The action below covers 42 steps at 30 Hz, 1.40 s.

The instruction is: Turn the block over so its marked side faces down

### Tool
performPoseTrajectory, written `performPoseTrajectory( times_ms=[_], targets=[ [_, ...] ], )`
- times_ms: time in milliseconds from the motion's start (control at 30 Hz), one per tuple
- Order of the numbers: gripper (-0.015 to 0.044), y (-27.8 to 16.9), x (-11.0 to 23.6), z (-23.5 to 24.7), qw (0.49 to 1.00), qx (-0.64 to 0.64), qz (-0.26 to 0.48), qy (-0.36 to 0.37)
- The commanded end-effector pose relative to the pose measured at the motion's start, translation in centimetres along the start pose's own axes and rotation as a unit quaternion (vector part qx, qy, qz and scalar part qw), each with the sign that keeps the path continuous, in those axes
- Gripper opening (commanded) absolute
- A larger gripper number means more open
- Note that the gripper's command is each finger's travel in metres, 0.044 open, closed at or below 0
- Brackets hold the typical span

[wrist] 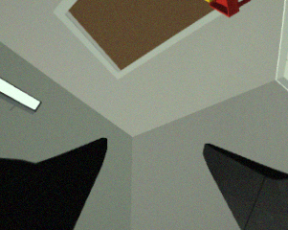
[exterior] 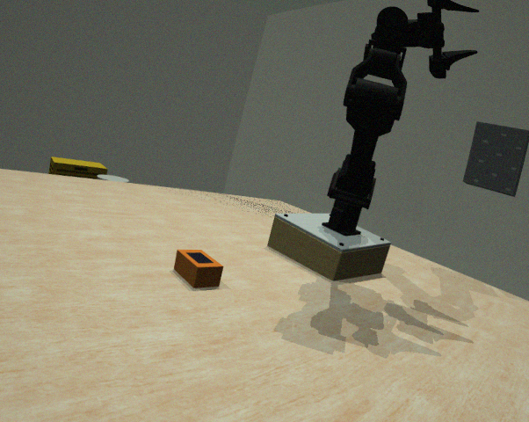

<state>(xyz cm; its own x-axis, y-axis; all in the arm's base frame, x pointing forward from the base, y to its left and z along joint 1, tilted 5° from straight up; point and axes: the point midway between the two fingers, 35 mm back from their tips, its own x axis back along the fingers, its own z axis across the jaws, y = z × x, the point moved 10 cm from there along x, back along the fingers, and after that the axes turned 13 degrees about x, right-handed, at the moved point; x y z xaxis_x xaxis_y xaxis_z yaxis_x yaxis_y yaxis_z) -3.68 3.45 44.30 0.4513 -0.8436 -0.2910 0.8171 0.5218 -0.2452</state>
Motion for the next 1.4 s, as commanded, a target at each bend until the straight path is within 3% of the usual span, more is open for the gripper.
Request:
performPoseTrajectory(
  times_ms=[0,367,733,1033,1367],
  targets=[
    [0.0426,-0.1,0.0,0.0,1.0,-0.001,0.003,0.0],
    [0.044,-5.7,1.7,0.3,0.98,0.07,0.182,0.043],
    [0.044,-11.0,6.6,0.7,0.897,0.142,0.392,0.149],
    [0.044,-13.8,14.8,1.2,0.751,0.193,0.578,0.256],
    [0.044,-11.7,25.2,1.7,0.527,0.197,0.725,0.397]
  ],
)
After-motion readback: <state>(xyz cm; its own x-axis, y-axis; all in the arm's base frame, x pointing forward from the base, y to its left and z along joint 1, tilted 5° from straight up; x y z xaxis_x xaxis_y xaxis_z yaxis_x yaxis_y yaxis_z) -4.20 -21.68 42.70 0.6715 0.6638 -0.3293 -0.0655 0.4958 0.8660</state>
